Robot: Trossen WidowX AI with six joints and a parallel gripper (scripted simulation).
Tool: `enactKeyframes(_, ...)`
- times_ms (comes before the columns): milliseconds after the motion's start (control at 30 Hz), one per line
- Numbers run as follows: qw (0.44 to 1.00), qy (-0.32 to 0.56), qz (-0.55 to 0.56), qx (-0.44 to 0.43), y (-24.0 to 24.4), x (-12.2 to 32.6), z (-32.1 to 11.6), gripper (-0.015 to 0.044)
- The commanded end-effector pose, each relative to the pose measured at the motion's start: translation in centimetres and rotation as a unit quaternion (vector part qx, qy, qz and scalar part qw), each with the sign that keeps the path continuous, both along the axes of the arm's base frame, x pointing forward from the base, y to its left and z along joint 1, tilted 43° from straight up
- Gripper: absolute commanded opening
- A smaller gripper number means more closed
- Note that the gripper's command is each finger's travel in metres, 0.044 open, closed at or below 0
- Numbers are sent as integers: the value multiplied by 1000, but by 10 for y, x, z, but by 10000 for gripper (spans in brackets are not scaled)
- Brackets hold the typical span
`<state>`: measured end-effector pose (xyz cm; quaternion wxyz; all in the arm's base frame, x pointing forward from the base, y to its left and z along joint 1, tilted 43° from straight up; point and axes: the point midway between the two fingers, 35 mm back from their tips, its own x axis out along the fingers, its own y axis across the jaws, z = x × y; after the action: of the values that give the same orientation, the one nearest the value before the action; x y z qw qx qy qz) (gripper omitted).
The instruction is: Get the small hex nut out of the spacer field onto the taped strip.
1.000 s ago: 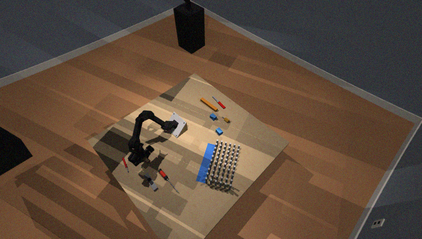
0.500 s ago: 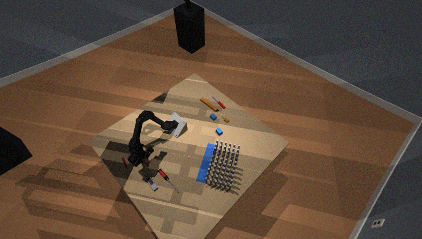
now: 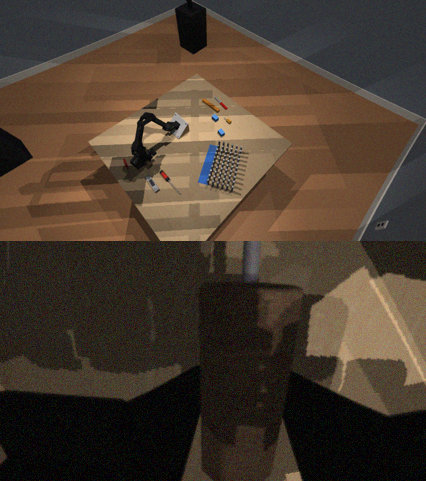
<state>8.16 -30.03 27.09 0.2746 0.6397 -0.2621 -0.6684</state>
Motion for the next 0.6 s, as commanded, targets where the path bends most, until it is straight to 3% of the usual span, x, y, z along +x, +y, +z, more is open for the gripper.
enactKeyframes(0,1000,0,2,0,-5,1,-6,0)
enactKeyframes(433,1000,0,0,-1,-13,1,-16,0)
enactKeyframes(567,1000,0,-1,-1,-11,0,-13,105)
